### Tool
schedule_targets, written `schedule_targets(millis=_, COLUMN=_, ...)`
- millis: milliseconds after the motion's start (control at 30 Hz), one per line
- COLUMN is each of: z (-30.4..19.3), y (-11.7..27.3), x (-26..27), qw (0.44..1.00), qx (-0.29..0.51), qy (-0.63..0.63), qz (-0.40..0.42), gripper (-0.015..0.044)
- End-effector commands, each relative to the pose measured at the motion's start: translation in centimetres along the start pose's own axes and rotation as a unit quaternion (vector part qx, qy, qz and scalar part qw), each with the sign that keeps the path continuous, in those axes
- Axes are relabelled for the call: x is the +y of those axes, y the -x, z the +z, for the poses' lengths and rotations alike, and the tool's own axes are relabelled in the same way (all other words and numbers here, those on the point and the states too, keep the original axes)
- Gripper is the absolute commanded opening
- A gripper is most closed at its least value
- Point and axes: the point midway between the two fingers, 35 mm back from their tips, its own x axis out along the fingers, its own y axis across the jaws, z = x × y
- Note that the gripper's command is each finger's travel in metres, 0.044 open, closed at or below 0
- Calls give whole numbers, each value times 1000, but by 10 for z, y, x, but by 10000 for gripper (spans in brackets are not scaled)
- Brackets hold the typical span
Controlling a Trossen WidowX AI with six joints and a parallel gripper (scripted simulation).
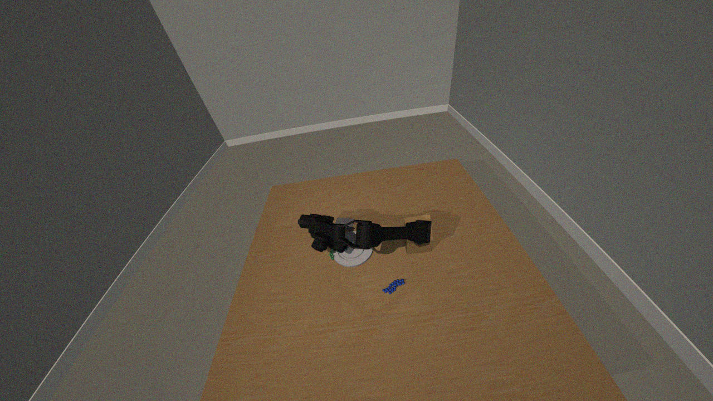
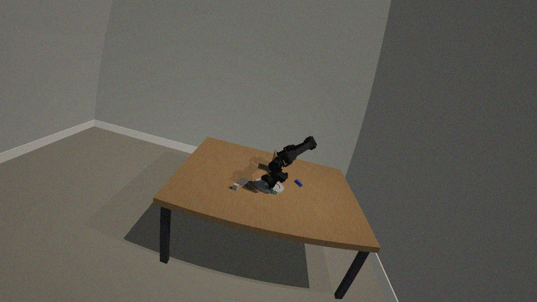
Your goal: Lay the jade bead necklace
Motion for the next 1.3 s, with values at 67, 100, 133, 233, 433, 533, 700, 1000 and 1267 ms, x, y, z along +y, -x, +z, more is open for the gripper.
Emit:
schedule_targets(millis=67, z=1, y=14, x=-2, qw=1000, qx=-1, qy=3, qz=-6, gripper=0)
schedule_targets(millis=100, z=1, y=14, x=-2, qw=1000, qx=-1, qy=3, qz=-6, gripper=0)
schedule_targets(millis=133, z=1, y=14, x=-1, qw=1000, qx=-1, qy=3, qz=-6, gripper=0)
schedule_targets(millis=233, z=-1, y=14, x=5, qw=1000, qx=-1, qy=3, qz=-5, gripper=0)
schedule_targets(millis=433, z=-7, y=14, x=22, qw=1000, qx=-1, qy=2, qz=-5, gripper=0)
schedule_targets(millis=533, z=-10, y=14, x=30, qw=1000, qx=-1, qy=2, qz=-5, gripper=0)
schedule_targets(millis=700, z=-15, y=14, x=45, qw=1000, qx=-1, qy=2, qz=-5, gripper=0)
schedule_targets(millis=1000, z=-22, y=12, x=62, qw=1000, qx=-1, qy=1, qz=-4, gripper=0)
schedule_targets(millis=1267, z=-22, y=-1, x=62, qw=1000, qx=-1, qy=1, qz=-4, gripper=0)
